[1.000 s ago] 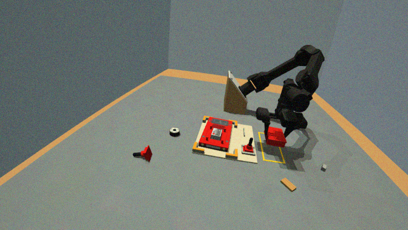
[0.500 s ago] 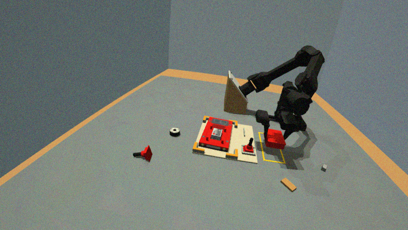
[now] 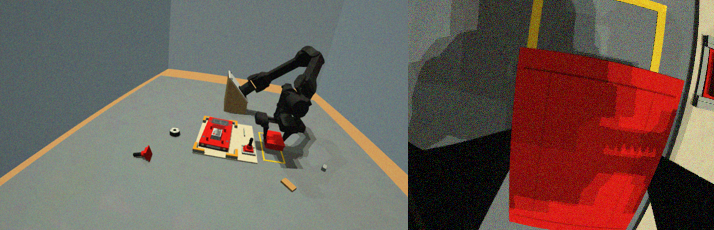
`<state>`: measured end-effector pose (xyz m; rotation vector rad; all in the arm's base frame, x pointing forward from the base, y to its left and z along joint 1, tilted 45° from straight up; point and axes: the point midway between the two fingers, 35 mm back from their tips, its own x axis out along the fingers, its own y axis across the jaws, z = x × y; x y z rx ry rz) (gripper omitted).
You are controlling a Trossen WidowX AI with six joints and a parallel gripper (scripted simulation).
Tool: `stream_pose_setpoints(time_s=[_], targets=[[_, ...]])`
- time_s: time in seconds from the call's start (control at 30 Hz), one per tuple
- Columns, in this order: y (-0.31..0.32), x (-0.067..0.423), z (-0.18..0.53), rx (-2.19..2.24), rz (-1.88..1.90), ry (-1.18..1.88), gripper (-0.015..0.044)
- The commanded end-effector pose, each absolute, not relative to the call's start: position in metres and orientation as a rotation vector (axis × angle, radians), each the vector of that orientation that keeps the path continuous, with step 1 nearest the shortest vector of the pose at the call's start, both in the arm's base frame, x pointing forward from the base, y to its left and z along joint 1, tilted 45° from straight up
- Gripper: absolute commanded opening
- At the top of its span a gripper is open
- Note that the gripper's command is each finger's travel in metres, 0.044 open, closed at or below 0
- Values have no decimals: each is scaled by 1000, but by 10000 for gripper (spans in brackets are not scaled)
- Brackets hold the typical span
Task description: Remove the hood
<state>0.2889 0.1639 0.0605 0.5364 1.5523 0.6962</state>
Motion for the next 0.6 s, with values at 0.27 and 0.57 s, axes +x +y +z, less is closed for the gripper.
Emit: stream_pose_setpoints(time_s=[0.27,0.57], targets=[[167,287,56,545,695,1560,0],[171,286,53,546,695,1560,0]])
